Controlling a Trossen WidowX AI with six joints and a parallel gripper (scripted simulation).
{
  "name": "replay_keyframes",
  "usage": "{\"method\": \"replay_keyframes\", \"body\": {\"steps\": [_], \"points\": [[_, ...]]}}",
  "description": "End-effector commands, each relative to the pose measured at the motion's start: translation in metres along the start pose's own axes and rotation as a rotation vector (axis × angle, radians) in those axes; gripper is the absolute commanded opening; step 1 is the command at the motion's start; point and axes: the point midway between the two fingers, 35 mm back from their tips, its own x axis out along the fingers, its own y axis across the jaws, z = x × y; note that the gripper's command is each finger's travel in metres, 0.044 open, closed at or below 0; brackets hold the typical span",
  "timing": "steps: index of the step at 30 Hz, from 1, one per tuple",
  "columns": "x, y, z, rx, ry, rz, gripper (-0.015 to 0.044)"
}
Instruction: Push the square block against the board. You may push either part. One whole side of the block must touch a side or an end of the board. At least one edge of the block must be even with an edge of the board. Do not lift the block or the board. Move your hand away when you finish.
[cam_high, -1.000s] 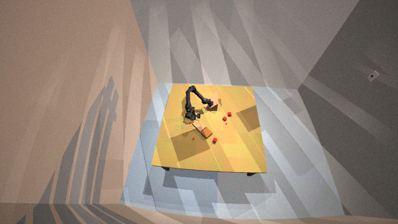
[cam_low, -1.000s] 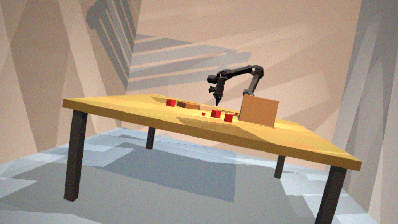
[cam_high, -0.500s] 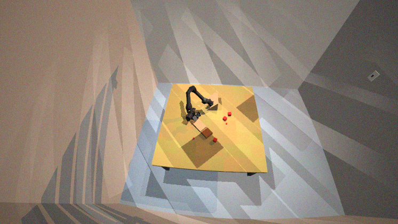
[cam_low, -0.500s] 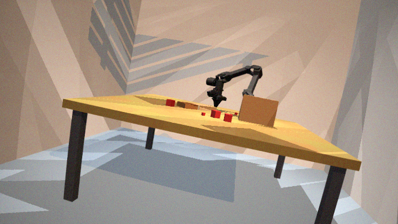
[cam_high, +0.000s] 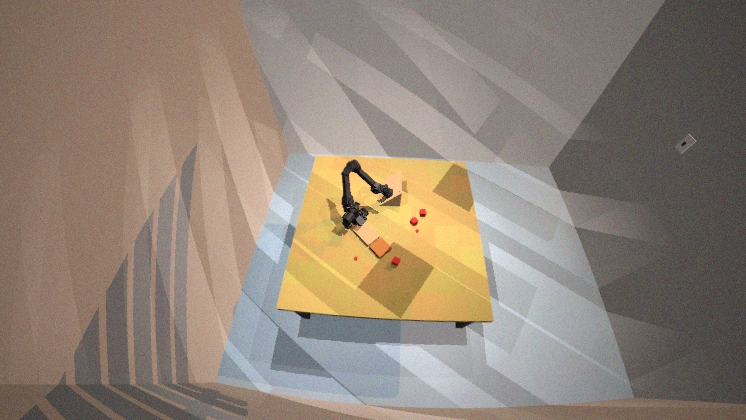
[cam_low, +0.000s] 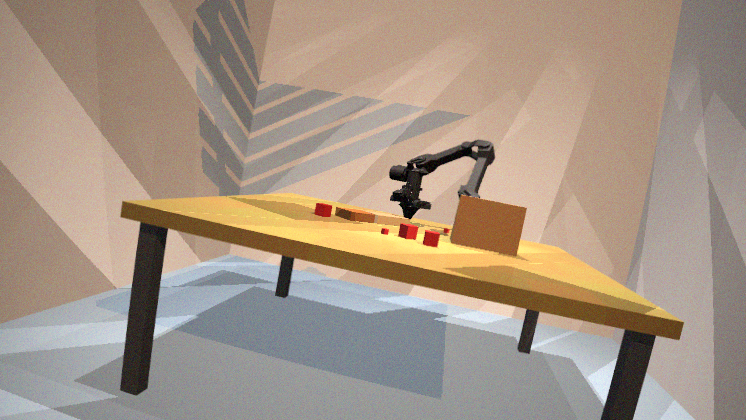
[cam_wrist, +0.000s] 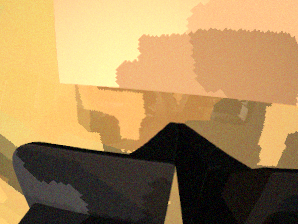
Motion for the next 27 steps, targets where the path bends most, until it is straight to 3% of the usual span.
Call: {"method": "replay_keyframes", "body": {"steps": [1, 27], "points": [[0.001, 0.000, 0.005, -0.008, -0.005, 0.003, 0.0000], [0.001, -0.002, 0.042, -0.006, -0.009, 0.007, 0.0000]]}}
